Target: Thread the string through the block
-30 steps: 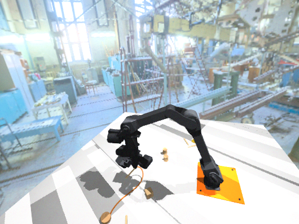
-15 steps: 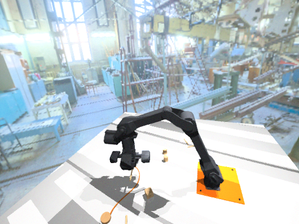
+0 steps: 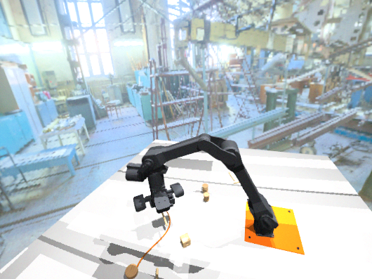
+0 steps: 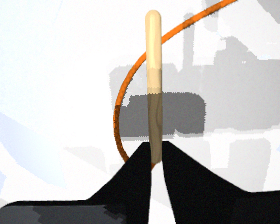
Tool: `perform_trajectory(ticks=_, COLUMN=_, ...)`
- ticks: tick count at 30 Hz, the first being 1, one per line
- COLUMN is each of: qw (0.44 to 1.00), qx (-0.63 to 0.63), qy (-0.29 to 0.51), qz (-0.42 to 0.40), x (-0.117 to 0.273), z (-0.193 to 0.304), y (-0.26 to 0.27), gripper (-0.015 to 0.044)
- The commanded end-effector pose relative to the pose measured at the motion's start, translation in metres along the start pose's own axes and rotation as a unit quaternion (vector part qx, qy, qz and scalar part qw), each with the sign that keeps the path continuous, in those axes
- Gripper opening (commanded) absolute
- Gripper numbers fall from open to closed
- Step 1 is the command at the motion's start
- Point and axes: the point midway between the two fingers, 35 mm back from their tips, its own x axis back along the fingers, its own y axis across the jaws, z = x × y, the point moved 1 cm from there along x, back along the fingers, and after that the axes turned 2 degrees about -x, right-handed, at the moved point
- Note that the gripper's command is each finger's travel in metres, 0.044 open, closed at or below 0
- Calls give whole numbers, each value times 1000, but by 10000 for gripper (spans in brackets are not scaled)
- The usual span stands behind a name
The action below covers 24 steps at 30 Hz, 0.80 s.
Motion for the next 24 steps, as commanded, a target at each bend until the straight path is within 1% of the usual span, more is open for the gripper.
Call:
perform_trajectory(ticks=1, qw=1000, qx=12, qy=2, qz=-3, x=-1, z=1, y=0, gripper=0)
perform_trajectory(ticks=24, qw=1000, qx=12, qy=5, qz=-3, x=1, z=30, y=-5, gripper=0)
